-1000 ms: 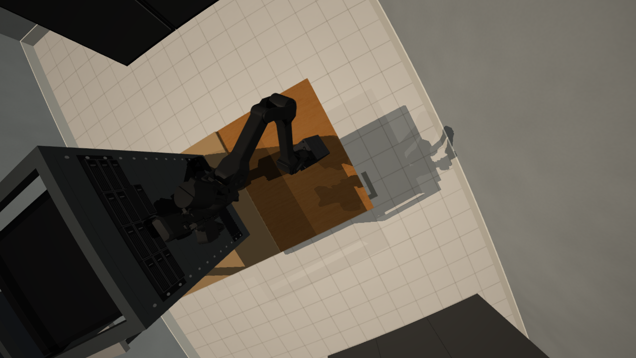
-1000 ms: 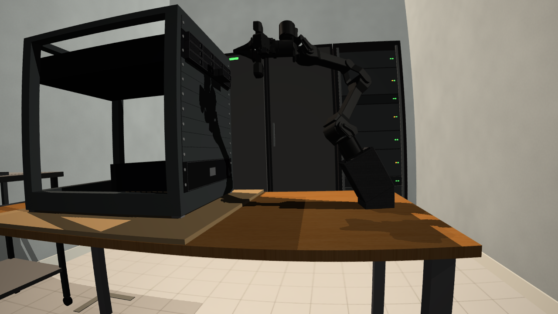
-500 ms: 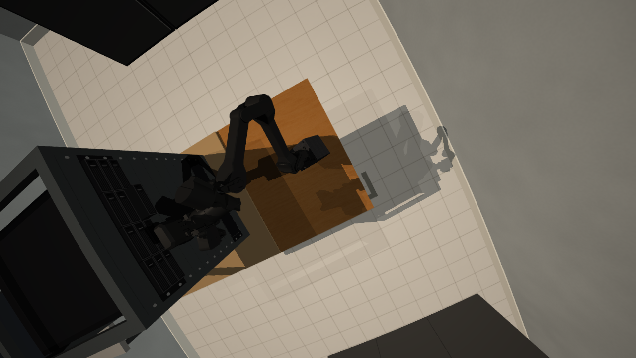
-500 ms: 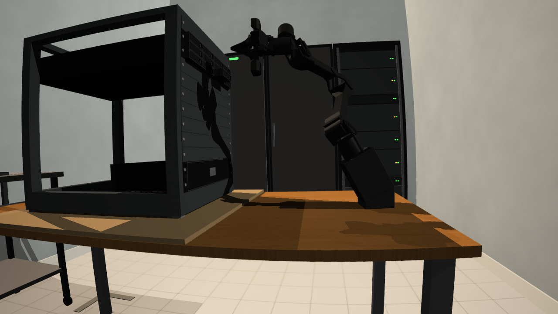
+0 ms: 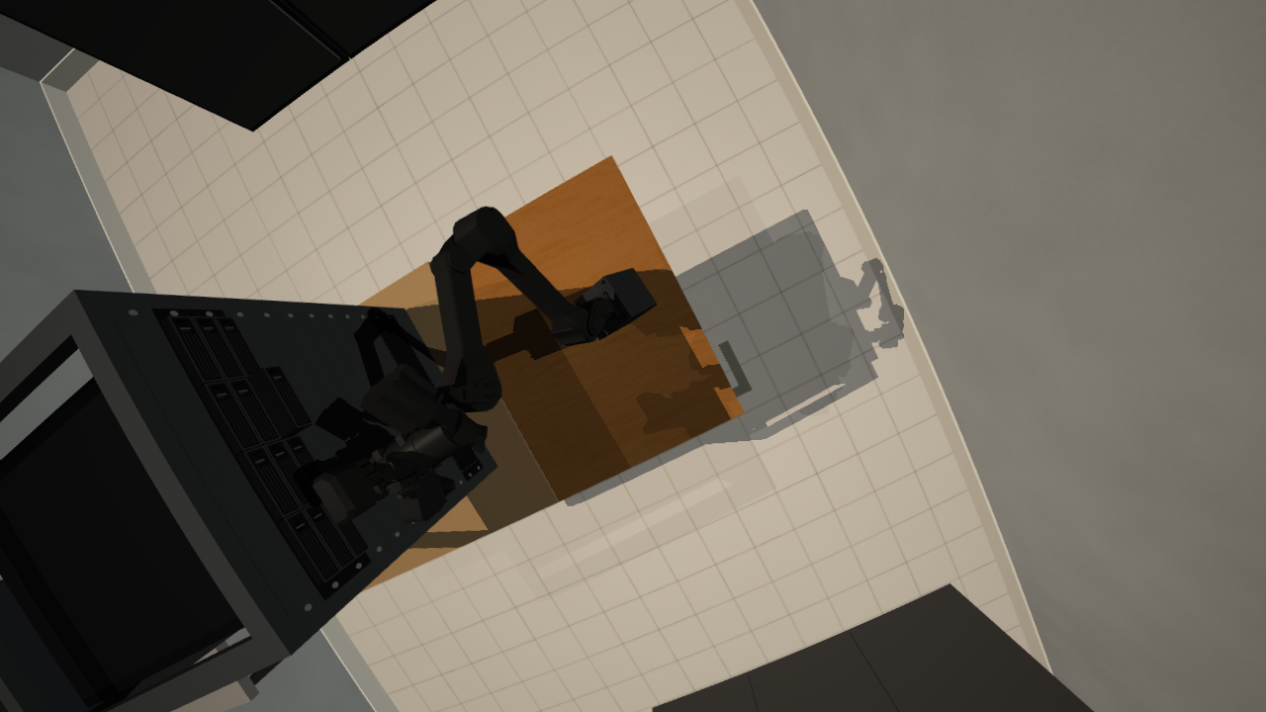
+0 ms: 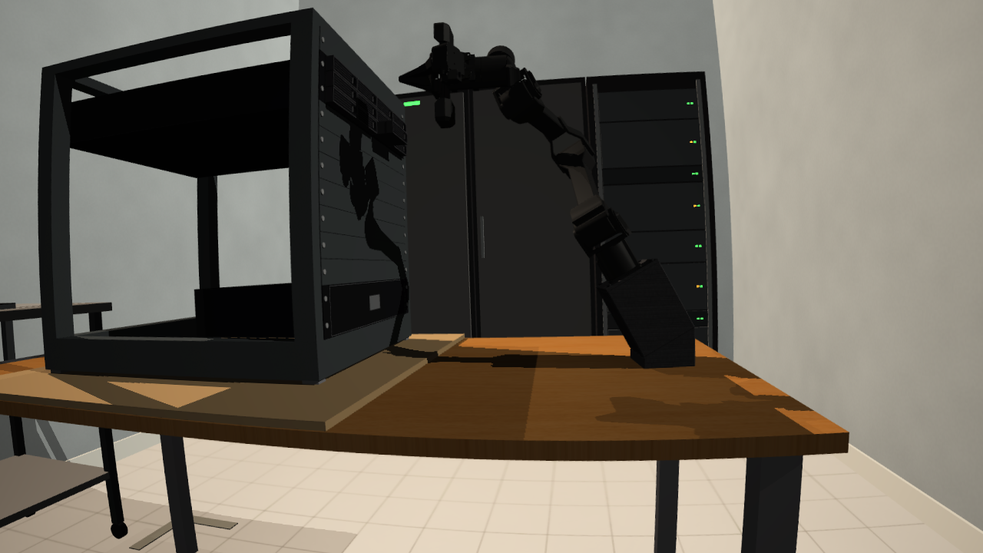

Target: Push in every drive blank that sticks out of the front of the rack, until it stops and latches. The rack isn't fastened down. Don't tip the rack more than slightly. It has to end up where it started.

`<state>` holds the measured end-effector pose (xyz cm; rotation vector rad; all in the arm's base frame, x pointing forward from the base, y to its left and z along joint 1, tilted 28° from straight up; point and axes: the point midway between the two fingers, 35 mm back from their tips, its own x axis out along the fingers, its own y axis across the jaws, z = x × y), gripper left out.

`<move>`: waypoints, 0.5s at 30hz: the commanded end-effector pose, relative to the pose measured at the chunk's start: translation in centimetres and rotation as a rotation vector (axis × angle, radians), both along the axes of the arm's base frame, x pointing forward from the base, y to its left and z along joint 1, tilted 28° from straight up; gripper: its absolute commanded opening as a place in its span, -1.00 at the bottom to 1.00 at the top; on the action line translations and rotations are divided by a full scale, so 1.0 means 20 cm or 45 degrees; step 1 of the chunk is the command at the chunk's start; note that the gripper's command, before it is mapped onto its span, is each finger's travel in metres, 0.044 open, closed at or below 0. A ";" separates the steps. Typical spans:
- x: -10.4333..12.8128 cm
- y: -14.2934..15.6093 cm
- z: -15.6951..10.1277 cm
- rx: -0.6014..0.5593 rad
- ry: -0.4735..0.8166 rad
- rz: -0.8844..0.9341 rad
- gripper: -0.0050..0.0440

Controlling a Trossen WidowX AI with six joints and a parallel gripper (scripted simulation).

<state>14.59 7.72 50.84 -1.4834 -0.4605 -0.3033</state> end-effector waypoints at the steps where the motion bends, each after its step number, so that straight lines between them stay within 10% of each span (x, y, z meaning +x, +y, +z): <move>1: 0.00 0.04 0.02 0.009 0.008 -0.025 -1.00; 15: 0.00 0.12 0.04 0.009 0.008 -0.025 -1.00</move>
